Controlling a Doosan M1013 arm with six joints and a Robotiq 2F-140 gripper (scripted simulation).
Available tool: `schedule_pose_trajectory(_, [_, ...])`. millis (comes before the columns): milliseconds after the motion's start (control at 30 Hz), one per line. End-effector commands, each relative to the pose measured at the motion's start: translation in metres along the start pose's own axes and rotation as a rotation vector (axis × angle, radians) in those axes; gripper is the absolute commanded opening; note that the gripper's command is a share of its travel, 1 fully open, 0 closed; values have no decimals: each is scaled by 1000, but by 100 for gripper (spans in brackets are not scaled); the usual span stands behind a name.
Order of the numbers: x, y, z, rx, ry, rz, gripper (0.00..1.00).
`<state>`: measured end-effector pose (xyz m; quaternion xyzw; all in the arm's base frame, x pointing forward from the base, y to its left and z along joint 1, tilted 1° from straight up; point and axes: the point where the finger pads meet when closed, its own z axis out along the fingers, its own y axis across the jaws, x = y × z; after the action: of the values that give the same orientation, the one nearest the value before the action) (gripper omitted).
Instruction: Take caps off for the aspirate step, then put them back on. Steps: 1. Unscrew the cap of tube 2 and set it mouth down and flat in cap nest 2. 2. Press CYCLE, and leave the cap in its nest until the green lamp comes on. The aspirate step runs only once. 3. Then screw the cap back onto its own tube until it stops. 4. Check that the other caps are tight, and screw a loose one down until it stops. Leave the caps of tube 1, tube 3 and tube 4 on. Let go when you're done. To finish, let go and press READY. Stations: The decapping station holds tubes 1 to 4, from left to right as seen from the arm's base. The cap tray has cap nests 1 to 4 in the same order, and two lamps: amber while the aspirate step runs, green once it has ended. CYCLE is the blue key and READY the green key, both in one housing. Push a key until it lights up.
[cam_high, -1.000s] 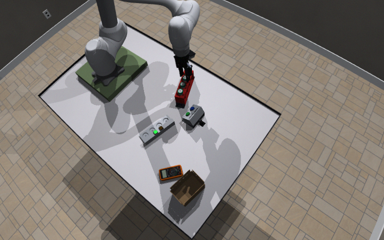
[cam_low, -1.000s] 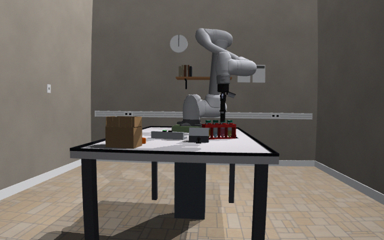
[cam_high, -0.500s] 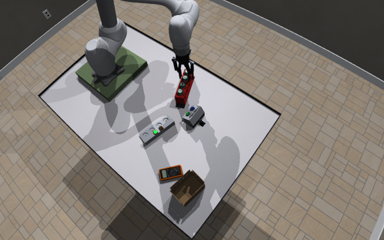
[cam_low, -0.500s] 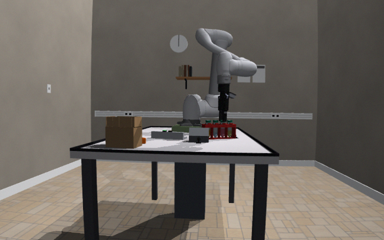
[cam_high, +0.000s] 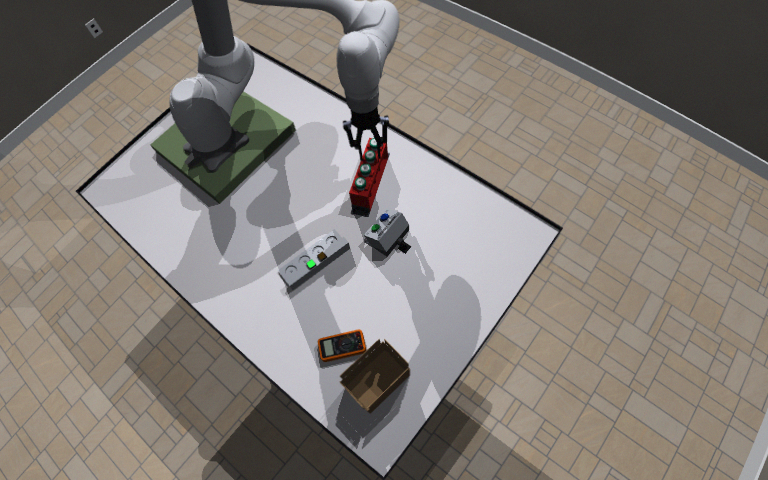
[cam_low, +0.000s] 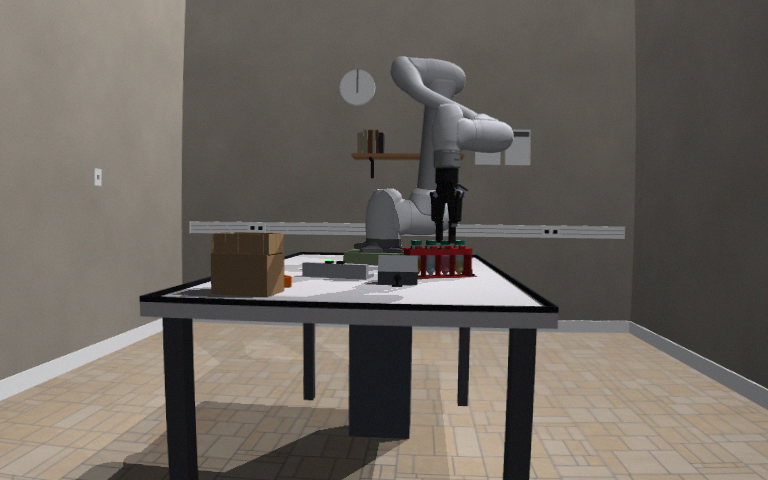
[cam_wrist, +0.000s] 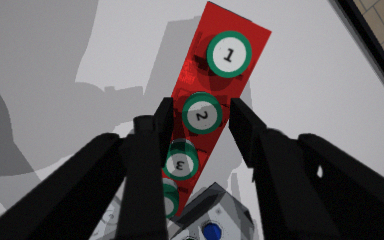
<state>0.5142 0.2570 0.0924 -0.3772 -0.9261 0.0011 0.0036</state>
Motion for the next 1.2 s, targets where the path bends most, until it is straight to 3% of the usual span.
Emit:
schedule_pose_trajectory(0, [0,0,-1,-3,7,-14,30])
schedule_pose_trajectory(433, [0,0,-1,-3,6,-13,30])
schedule_pose_trajectory(1100, [0,0,-1,-1,7,586,30])
schedule_pose_trajectory(1167, [0,0,-1,-1,7,586,30])
